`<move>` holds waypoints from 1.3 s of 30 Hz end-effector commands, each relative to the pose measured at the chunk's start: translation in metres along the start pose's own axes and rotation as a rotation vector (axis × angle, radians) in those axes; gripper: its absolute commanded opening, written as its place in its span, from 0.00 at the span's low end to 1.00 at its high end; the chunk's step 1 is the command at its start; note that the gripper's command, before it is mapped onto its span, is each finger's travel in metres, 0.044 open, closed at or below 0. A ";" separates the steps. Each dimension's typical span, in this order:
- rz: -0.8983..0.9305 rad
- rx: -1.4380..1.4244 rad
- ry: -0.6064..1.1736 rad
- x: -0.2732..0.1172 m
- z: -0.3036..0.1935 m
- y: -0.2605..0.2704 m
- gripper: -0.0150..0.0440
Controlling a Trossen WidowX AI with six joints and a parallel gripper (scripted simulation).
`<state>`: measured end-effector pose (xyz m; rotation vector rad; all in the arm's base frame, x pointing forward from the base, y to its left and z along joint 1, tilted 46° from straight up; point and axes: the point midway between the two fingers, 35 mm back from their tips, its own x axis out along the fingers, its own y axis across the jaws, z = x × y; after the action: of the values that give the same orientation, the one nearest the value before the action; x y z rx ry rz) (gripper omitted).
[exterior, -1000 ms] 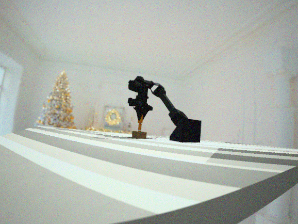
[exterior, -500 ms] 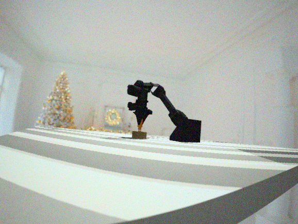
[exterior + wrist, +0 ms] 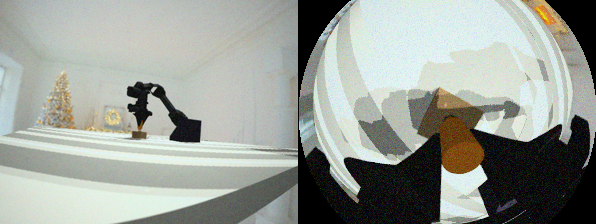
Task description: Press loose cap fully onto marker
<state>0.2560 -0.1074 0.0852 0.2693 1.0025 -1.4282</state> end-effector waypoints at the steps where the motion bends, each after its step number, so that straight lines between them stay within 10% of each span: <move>1: 0.000 0.000 0.000 0.000 0.000 0.000 0.43; 14: 0.000 0.000 0.000 0.000 0.000 0.000 1.00; 26: 0.001 -0.001 0.003 -0.075 -0.001 0.000 1.00; 39: 0.000 -0.982 -0.001 -0.066 0.000 0.000 0.42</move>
<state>0.2682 -0.0590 0.1340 -0.1997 1.3985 -1.0355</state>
